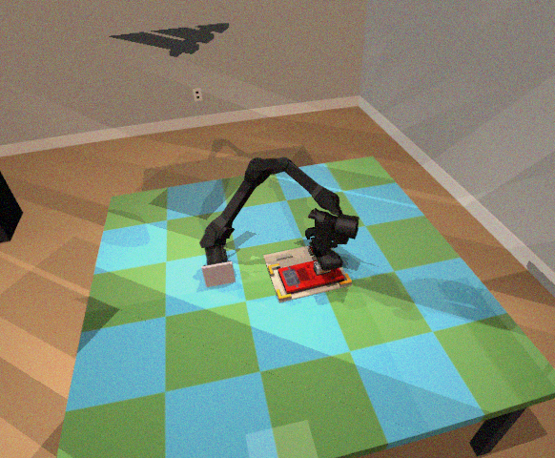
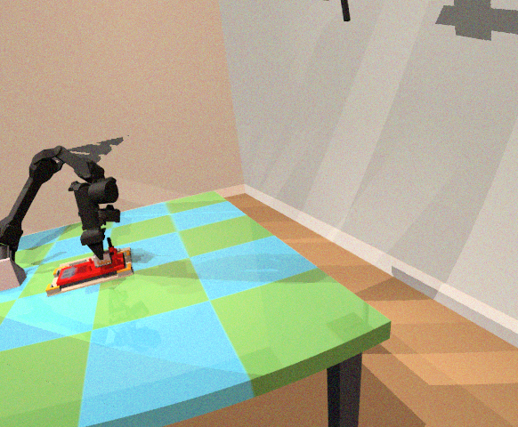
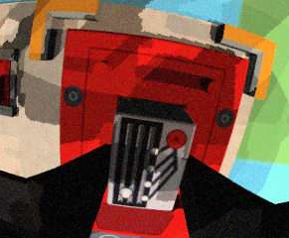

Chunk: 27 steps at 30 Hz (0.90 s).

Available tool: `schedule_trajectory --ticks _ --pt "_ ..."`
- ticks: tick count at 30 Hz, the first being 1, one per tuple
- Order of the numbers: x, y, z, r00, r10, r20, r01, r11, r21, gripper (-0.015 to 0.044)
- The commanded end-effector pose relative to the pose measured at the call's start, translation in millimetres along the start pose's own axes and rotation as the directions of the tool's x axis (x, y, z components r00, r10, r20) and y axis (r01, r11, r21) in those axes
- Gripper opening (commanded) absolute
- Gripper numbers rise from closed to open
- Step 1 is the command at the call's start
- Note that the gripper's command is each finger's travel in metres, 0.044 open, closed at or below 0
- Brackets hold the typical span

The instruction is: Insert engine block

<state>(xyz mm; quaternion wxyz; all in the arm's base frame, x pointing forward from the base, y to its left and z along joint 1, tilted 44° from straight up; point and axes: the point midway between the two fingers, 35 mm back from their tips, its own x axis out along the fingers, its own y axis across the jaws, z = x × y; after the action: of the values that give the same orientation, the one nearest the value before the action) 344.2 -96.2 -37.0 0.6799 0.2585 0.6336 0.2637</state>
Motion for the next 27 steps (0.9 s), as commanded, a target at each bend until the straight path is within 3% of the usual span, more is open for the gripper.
schedule_trajectory --ticks 1,24,27 --pt "0.9 0.1 0.4 1.0 0.002 0.003 -0.002 1.0 0.005 0.0159" --pt "5.6 0.0 0.5 1.0 0.002 0.003 -0.002 1.0 0.004 0.0159" --pt "4.9 -0.1 0.1 1.0 0.0 0.0 0.0 1.0 0.0 0.0238"
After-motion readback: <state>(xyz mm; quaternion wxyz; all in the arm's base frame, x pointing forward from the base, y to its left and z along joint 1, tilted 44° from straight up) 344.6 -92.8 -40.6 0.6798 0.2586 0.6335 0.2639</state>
